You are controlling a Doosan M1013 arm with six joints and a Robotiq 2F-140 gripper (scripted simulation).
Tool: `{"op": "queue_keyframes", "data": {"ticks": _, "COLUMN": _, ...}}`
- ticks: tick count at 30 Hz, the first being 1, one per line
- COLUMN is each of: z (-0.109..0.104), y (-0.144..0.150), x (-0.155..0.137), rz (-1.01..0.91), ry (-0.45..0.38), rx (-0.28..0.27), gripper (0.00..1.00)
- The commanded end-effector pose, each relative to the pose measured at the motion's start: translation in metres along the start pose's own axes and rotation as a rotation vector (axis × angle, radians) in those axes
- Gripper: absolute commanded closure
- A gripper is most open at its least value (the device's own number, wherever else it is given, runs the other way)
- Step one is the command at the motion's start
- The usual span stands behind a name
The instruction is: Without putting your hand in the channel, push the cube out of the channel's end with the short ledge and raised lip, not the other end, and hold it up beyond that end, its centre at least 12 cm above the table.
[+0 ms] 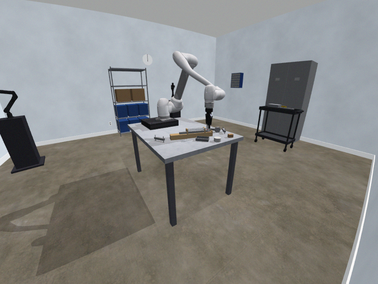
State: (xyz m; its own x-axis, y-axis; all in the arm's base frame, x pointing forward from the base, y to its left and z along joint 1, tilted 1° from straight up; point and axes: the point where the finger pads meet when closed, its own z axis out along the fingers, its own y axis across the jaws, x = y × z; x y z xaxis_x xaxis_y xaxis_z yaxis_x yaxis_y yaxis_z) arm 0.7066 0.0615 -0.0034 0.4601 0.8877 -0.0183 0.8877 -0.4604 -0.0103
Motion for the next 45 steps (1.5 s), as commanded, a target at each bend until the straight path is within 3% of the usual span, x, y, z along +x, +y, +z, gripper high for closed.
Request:
{"op": "queue_keyframes", "data": {"ticks": 1, "z": 0.0, "y": 0.0, "x": 0.0, "rz": 0.0, "ry": 0.0, "rx": 0.0, "gripper": 1.0}}
{"op": "queue_keyframes", "data": {"ticks": 17, "z": -0.004, "y": 0.0, "x": 0.0, "rz": 0.0, "ry": 0.0, "rx": 0.0, "gripper": 1.0}}
{"op": "queue_keyframes", "data": {"ticks": 30, "z": -0.077, "y": 0.0, "x": 0.0, "rz": 0.0, "ry": 0.0, "rx": 0.0, "gripper": 1.0}}
{"op": "queue_keyframes", "data": {"ticks": 45, "z": -0.081, "y": 0.0, "x": 0.0, "rz": 0.0, "ry": 0.0, "rx": 0.0, "gripper": 1.0}}
